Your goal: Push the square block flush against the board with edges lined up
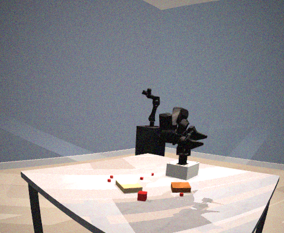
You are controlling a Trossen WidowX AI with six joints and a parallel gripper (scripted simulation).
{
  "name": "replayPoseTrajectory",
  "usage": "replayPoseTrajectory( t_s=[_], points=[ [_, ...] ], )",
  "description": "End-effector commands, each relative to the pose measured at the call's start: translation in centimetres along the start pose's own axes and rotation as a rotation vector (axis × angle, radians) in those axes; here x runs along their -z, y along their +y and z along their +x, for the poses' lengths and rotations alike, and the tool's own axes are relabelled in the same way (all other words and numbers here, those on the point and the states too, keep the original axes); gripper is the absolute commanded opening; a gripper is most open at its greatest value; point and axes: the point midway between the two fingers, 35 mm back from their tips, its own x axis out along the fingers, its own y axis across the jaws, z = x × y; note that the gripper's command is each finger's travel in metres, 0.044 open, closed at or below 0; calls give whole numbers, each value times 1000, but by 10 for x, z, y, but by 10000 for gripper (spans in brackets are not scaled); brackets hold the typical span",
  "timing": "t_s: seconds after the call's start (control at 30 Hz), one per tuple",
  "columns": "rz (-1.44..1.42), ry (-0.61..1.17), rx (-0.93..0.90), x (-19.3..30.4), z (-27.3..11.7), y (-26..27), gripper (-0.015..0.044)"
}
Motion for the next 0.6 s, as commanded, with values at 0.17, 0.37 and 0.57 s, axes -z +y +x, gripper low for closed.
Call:
replayPoseTrajectory(
  t_s=[0.17,0.37,0.57],
  points=[
    [-2,9,31,5,7,0,242],
    [-9,47,103,21,23,3,85],
    [-19,106,168,40,37,7,0]
  ],
)
